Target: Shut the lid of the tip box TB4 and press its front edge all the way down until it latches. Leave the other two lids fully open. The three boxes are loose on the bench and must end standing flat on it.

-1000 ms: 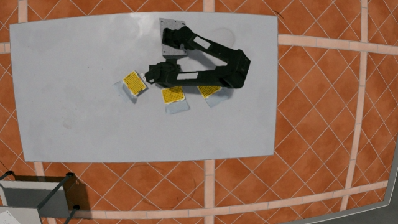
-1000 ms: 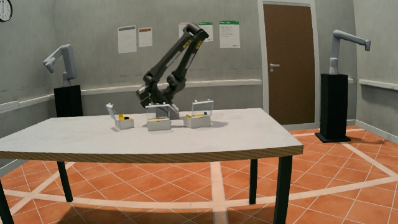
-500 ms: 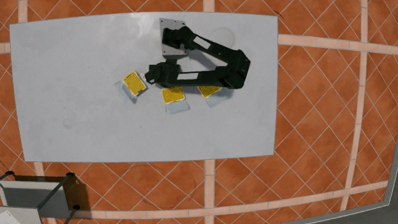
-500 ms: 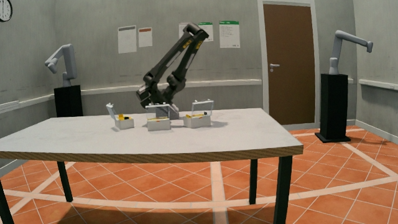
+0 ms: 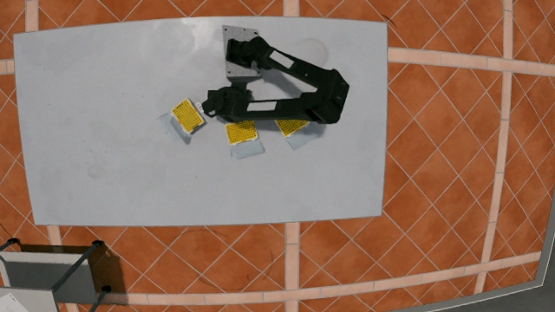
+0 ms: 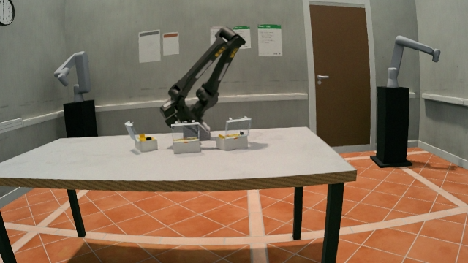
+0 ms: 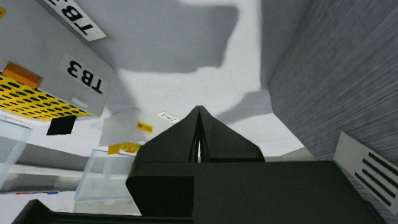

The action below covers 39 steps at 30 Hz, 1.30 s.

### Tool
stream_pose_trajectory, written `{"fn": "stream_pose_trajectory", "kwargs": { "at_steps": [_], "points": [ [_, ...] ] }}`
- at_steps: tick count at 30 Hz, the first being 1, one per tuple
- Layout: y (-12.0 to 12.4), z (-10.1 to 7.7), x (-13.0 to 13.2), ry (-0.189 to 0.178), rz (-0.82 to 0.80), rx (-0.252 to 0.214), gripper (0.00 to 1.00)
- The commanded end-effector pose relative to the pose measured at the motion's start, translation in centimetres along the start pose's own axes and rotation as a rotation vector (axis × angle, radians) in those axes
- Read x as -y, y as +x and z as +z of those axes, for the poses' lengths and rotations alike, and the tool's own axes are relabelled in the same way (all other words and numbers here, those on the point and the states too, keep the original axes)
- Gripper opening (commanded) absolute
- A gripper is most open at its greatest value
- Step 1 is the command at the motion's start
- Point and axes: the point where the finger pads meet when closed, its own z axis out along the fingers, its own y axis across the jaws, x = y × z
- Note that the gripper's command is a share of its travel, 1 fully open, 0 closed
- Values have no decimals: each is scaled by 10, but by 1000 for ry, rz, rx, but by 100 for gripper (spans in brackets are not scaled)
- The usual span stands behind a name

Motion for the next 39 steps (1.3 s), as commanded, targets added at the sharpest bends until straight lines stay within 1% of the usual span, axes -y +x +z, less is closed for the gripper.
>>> {"fn": "stream_pose_trajectory", "kwargs": {
  "at_steps": [1,23,24,38,39],
  "points": [
    [-2,-3,-7,-9,-5,10,0],
    [-2,-3,-7,-9,-5,10,0],
    [0,-14,-14,-26,-12,19,0],
    [35,-79,-15,-27,-32,31,0],
    [35,-79,-15,-27,-32,31,0]
  ]
}}
